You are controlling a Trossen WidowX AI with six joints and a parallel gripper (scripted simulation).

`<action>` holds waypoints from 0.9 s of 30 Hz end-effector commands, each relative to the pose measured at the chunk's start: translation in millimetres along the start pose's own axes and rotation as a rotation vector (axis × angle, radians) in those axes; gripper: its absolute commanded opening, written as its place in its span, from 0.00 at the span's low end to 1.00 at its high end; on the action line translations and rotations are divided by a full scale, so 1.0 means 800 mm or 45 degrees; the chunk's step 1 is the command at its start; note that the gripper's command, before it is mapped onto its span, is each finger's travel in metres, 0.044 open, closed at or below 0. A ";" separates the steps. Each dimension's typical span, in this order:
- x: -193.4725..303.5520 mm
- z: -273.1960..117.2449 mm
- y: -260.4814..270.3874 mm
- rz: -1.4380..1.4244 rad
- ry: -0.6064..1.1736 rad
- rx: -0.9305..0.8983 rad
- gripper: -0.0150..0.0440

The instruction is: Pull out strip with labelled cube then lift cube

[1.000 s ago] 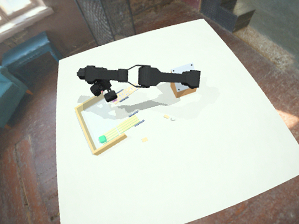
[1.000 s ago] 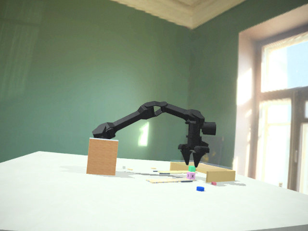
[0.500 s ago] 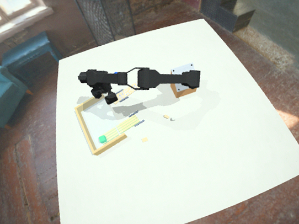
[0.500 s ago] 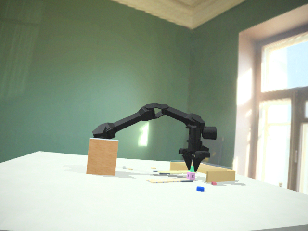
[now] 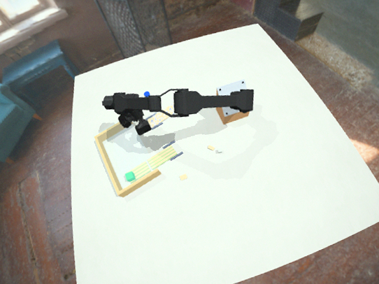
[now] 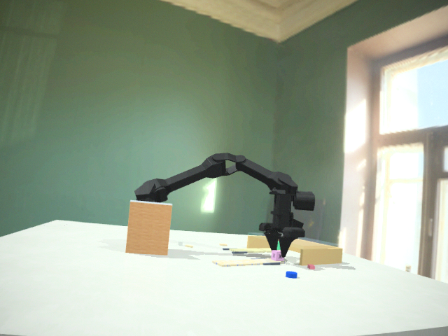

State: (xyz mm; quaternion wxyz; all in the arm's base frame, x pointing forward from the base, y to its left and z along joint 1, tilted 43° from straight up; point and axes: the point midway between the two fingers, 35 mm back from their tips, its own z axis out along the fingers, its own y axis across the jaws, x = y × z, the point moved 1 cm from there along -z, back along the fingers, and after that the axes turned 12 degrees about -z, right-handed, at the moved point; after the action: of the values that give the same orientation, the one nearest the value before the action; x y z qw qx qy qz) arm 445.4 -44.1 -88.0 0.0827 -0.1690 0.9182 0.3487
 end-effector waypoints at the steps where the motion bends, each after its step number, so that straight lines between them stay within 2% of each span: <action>1: 0.005 0.011 0.001 0.014 0.007 -0.013 0.68; 12: 0.005 0.011 0.001 0.014 0.007 -0.013 0.68; 16: 0.003 0.009 0.001 0.005 0.006 -0.006 0.50; 23: 0.003 0.009 0.001 0.005 0.006 -0.006 0.42; 27: 0.005 0.006 0.002 0.005 0.006 -0.006 0.25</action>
State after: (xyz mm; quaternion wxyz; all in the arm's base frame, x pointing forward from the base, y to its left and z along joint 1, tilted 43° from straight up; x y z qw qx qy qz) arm 443.3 -39.8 -93.4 0.0795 -0.1682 0.9179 0.3505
